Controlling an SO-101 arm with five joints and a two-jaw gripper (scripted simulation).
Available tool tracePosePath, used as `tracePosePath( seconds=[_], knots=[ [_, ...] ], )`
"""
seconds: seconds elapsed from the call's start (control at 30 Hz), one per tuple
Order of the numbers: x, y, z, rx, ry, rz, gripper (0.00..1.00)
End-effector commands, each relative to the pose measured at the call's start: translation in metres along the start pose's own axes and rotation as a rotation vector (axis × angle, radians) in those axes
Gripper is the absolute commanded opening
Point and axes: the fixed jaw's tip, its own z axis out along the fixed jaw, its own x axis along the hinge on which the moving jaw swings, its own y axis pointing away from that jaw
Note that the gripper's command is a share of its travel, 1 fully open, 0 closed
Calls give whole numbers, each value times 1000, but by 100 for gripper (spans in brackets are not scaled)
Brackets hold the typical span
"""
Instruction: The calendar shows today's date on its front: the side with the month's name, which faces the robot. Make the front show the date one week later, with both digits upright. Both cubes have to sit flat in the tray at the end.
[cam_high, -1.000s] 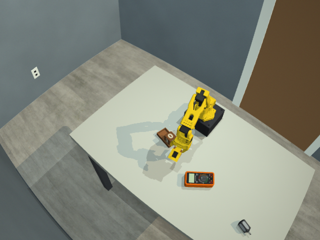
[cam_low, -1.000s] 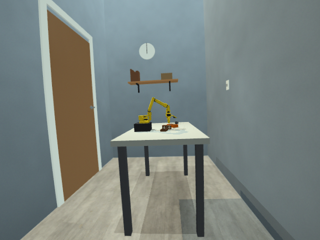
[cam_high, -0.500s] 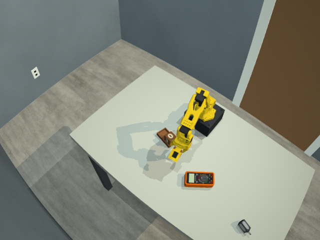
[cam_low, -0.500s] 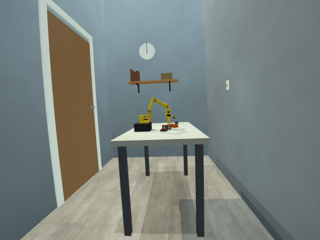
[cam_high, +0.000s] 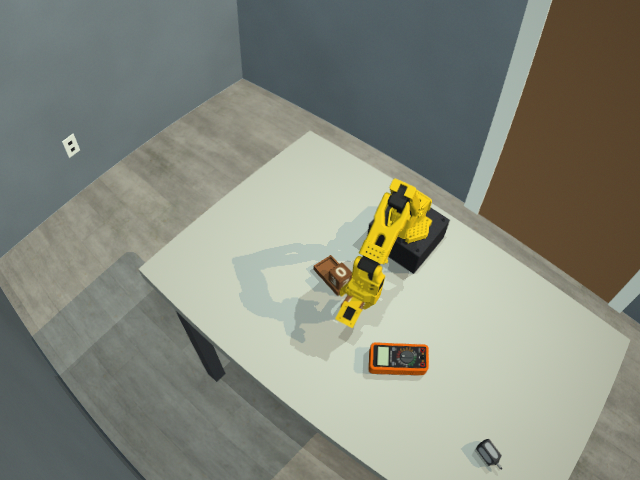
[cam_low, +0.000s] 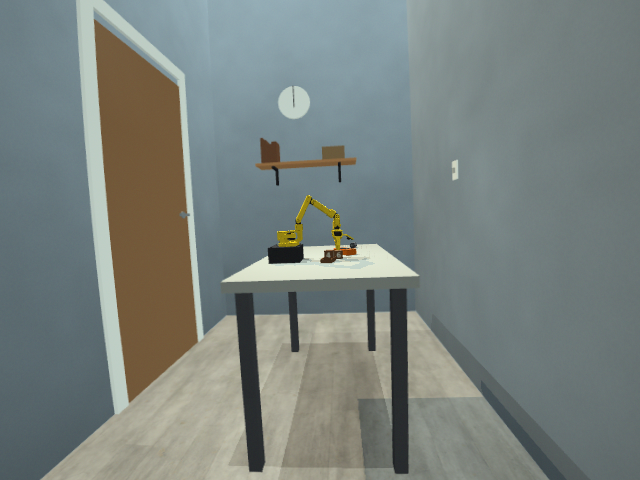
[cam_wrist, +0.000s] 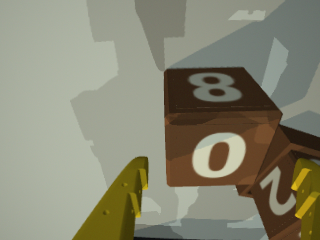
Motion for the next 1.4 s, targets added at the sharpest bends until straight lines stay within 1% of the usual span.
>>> tracePosePath(
  seconds=[0.0,0.2,0.27,0.53,1.37],
  knots=[
    [0,2,8,-1,0,-1,35],
    [0,2,17,-1,0,-1,35],
    [0,2,17,-1,0,-1,35],
    [1,2,24,-1,0,-1,35],
    [1,1,25,-1,0,-1,33]
  ],
)
